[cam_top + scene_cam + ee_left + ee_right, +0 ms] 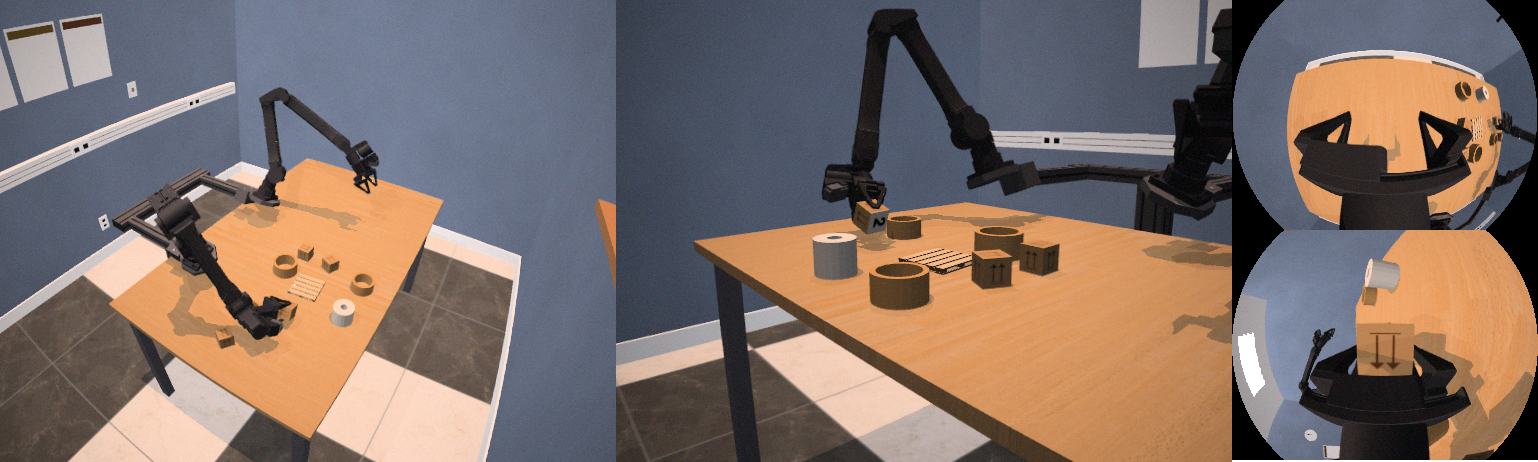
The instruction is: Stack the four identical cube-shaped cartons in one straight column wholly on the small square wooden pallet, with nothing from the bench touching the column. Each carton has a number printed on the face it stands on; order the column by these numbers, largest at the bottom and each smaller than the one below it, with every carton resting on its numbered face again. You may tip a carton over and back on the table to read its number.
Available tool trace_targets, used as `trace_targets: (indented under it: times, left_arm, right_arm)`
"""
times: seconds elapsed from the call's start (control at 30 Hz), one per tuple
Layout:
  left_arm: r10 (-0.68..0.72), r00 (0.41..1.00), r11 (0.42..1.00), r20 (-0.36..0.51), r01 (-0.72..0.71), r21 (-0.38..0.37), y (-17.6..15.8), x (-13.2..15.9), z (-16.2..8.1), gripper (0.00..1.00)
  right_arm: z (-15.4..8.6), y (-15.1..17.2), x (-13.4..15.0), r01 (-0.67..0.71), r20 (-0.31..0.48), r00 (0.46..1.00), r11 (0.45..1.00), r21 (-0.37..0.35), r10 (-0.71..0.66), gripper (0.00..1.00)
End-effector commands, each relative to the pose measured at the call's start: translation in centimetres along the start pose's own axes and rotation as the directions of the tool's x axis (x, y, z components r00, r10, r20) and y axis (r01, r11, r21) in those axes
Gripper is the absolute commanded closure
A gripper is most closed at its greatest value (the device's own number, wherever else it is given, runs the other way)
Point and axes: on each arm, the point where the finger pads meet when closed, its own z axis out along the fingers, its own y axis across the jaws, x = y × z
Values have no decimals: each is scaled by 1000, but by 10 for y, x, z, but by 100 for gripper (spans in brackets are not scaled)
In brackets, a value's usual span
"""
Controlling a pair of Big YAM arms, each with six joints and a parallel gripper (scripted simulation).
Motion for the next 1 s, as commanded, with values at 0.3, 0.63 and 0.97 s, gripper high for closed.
trace_targets:
  times: [0.3,0.63,0.97]
  left_arm:
    - [33,997,999,63,-31,-30,18,-41,-10,0]
    - [33,997,999,63,-31,-30,18,-41,-10,0]
    - [31,999,999,41,-30,-17,11,-27,-6,0]
  right_arm:
    - [7,19,-1,261,-27,963,912,317,-266,50]
    - [12,4,9,436,-190,876,560,704,-443,50]
    - [9,4,2,458,-250,836,370,808,-489,50]
